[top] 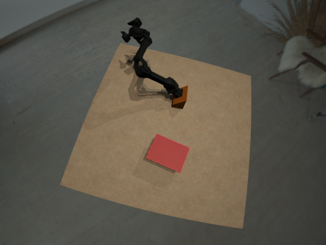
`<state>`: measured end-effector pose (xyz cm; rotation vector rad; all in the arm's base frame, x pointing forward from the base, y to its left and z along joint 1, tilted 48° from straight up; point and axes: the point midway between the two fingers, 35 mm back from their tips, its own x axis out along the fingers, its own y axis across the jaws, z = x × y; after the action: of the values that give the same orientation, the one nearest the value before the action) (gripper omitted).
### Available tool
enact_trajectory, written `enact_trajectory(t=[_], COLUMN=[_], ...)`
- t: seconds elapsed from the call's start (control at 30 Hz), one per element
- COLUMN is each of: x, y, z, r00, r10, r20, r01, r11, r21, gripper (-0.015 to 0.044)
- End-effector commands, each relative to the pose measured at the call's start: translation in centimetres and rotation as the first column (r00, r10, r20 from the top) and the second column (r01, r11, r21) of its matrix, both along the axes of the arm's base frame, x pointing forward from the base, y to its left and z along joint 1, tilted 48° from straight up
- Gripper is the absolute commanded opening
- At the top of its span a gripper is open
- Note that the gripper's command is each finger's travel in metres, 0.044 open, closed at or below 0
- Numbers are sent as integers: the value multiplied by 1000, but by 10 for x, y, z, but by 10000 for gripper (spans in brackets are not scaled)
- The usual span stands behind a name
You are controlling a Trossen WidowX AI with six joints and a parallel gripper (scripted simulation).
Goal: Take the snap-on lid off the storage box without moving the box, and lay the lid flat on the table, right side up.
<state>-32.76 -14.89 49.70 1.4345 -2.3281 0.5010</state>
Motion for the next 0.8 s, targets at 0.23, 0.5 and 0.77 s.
enact_trajectory(t=[0.23,0.5,0.77], x=[30,62,125], y=[-54,-100,-143], z=[-2,3,13], r00=[973,867,693], r10=[205,408,625], r20=[107,284,359], r01=[-199,-351,-521], r11=[978,907,779], r21=[-61,-232,-350], gripper=[235,235,235])
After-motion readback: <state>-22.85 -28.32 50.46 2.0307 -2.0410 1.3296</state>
